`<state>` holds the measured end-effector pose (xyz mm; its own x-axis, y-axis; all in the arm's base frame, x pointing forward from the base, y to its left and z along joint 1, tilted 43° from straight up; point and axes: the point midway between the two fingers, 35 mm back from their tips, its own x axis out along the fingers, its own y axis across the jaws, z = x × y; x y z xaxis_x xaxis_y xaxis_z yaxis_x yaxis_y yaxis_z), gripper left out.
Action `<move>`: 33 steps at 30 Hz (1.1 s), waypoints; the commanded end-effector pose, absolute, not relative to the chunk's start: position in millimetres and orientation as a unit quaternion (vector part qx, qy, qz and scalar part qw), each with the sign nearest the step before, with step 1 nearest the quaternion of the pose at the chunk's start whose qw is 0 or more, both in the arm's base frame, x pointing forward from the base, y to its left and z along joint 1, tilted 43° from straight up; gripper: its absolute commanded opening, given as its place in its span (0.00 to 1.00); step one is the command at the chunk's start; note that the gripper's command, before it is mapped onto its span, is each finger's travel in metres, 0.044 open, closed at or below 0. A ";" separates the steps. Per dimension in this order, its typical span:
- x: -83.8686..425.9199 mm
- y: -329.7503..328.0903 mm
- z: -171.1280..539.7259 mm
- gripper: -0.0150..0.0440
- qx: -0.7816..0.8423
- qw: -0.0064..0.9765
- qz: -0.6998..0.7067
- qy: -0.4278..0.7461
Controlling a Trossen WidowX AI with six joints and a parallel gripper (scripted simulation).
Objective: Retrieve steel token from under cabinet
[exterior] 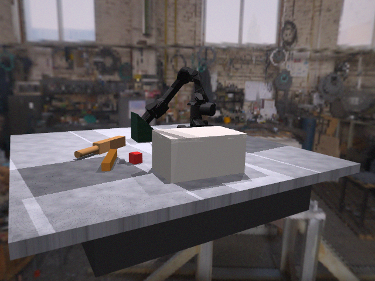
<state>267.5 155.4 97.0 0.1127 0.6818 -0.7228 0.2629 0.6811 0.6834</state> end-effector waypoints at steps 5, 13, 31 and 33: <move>263.9 160.5 95.7 0.71 0.362 0.646 0.166 0.651; 263.9 160.5 95.7 0.71 0.362 0.646 0.166 0.651; 267.3 156.0 97.3 0.63 0.366 0.649 0.163 0.646; 267.2 156.1 97.4 0.64 0.366 0.649 0.163 0.647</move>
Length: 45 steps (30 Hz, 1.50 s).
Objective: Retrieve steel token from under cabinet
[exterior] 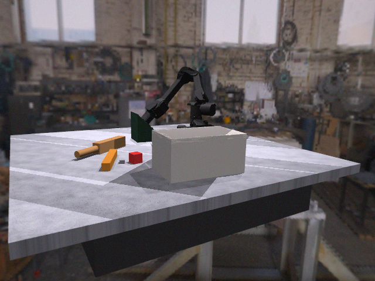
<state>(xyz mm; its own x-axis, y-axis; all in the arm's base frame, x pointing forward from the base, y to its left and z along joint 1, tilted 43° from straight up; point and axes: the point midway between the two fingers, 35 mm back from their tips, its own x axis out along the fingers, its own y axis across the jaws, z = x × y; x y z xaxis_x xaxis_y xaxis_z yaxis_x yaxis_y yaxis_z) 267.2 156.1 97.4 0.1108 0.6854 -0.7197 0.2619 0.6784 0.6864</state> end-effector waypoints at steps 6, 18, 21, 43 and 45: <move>267.6 152.7 100.5 0.69 0.366 0.649 0.163 0.647; 260.2 90.3 152.3 0.71 0.370 0.641 0.154 0.654; 262.1 94.7 144.9 0.67 0.370 0.642 0.149 0.655; 281.9 113.2 174.8 0.25 0.238 0.702 0.277 0.611; 284.9 116.8 179.9 0.25 0.215 0.709 0.299 0.601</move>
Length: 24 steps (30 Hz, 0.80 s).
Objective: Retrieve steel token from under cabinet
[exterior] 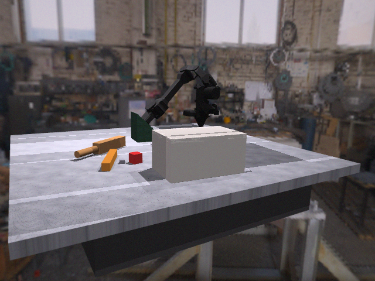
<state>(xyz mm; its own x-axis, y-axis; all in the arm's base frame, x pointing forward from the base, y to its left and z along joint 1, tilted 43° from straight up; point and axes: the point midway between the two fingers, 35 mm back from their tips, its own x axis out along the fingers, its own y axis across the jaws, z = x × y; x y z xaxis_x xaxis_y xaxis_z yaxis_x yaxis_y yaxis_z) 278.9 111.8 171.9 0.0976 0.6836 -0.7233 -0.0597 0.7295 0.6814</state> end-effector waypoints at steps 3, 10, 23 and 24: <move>288.8 122.0 187.0 0.25 0.181 0.718 0.328 0.586; 290.1 124.1 187.6 0.25 0.174 0.720 0.334 0.582; 298.4 186.3 123.2 0.25 0.175 0.720 0.336 0.581; 298.4 186.3 123.2 0.25 0.175 0.720 0.336 0.581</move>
